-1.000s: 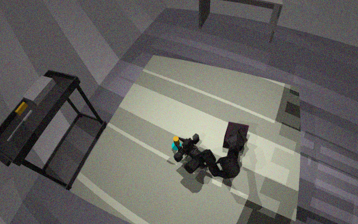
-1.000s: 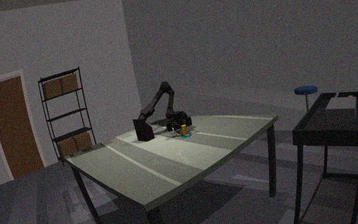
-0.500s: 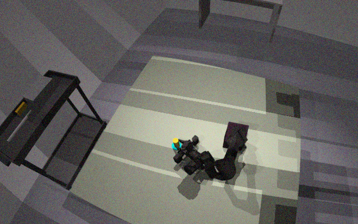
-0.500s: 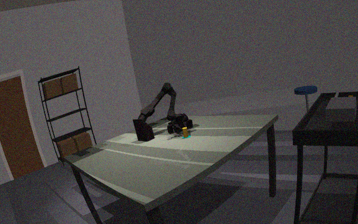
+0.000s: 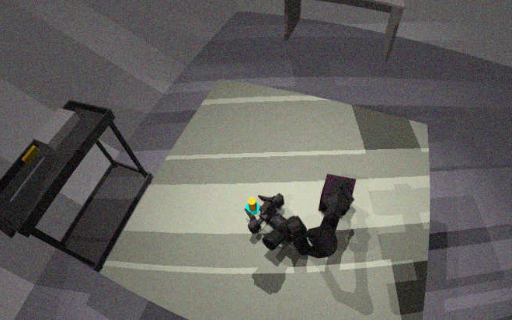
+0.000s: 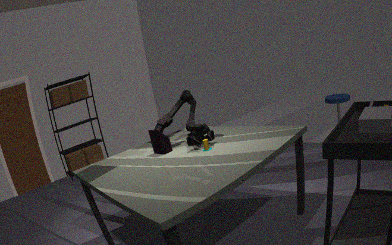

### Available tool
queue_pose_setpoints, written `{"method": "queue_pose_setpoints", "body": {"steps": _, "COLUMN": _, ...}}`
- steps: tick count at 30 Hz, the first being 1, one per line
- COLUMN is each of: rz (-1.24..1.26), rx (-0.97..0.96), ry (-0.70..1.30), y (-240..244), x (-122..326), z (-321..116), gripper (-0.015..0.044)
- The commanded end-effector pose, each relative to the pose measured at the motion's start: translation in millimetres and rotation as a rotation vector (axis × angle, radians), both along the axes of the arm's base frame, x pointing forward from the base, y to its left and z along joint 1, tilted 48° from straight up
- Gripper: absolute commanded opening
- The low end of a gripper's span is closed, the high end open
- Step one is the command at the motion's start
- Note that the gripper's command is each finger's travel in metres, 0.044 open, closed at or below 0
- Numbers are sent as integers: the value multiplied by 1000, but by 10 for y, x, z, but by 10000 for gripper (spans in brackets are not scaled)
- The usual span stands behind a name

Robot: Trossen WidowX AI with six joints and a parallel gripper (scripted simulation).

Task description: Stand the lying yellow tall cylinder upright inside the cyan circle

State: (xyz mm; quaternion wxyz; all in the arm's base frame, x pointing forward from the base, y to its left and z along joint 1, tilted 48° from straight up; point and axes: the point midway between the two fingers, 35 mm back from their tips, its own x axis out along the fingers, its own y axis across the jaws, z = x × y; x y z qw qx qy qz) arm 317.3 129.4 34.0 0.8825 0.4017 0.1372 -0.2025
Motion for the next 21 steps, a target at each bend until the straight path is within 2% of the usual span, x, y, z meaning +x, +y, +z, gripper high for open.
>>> {"method": "queue_pose_setpoints", "body": {"steps": 1, "rz": -5, "rx": 3, "ry": -5, "y": -2, "x": 10, "z": 18, "gripper": 400}}
{"method": "queue_pose_setpoints", "body": {"steps": 21, "rz": -12, "rx": 9, "ry": -23, "y": -659, "x": -19, "z": 603, "gripper": 400}}
